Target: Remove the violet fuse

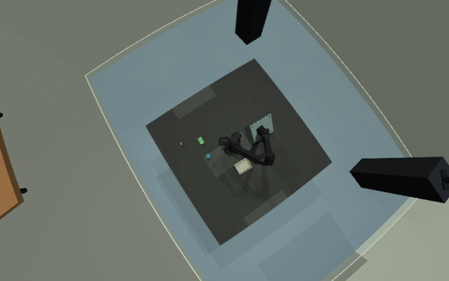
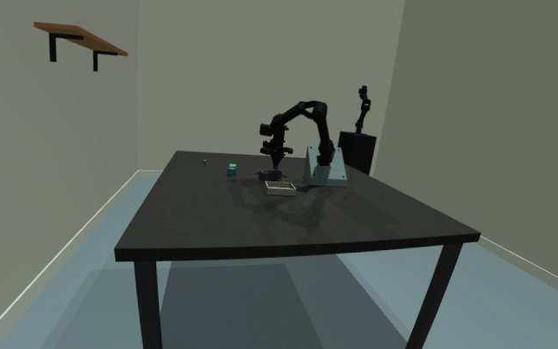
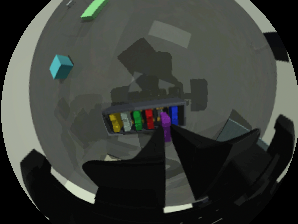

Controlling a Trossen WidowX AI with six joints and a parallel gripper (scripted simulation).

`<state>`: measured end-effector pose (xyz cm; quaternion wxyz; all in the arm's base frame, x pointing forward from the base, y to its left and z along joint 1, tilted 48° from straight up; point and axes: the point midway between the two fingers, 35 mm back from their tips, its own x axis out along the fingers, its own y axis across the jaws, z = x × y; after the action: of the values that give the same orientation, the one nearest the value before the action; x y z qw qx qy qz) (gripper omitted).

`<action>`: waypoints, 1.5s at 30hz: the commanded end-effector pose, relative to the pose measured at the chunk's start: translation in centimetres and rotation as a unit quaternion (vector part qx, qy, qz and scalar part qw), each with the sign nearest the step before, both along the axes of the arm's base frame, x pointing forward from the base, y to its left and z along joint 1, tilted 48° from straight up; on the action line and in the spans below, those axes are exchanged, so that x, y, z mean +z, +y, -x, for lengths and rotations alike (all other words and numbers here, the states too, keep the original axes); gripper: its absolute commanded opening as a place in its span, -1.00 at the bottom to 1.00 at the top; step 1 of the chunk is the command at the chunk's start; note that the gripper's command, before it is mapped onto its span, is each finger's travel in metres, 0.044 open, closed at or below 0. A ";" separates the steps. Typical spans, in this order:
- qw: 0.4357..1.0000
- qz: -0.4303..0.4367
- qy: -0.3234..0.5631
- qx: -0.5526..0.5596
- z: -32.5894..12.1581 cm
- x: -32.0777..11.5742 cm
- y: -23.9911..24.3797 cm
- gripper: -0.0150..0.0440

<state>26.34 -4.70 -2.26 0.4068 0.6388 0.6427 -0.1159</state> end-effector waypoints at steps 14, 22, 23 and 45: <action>1.000 0.003 0.000 0.002 0.3 1.2 -1.3 -0.49; 1.000 0.003 0.000 0.002 0.3 1.8 -1.9 -0.49; 1.000 0.004 0.000 0.002 0.2 2.1 -1.7 -0.49; 1.000 0.011 0.000 -0.001 -3.8 13.9 8.4 -0.49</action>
<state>30.06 2.19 9.92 0.4158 0.6322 0.6412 -0.1275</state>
